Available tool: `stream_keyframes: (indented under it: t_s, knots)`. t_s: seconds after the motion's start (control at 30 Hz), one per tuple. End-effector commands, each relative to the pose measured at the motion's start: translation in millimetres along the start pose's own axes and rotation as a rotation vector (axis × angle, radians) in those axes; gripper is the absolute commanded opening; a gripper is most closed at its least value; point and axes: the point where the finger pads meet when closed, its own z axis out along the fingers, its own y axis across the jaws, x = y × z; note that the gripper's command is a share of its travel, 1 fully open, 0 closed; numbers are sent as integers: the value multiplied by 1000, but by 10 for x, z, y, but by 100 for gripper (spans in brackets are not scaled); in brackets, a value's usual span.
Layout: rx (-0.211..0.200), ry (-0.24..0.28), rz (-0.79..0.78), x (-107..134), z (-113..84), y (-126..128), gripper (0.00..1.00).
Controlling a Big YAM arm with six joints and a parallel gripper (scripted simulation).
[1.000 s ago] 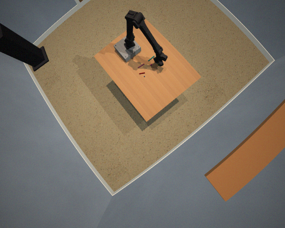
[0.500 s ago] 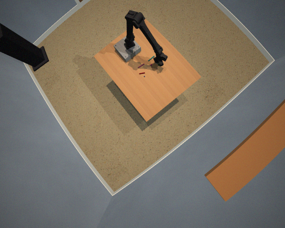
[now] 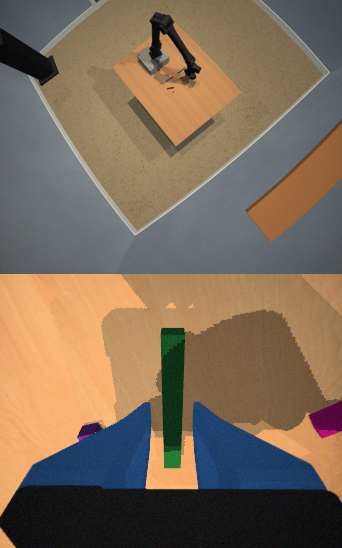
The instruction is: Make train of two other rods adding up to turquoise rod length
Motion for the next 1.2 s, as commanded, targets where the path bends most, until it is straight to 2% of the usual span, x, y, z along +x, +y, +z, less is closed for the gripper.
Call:
stream_keyframes:
  t_s: [0.0,1.17]
  knots:
    - [-7,-9,1,-7,-15,28,5]
    - [-9,-11,1,-13,-48,33,5]
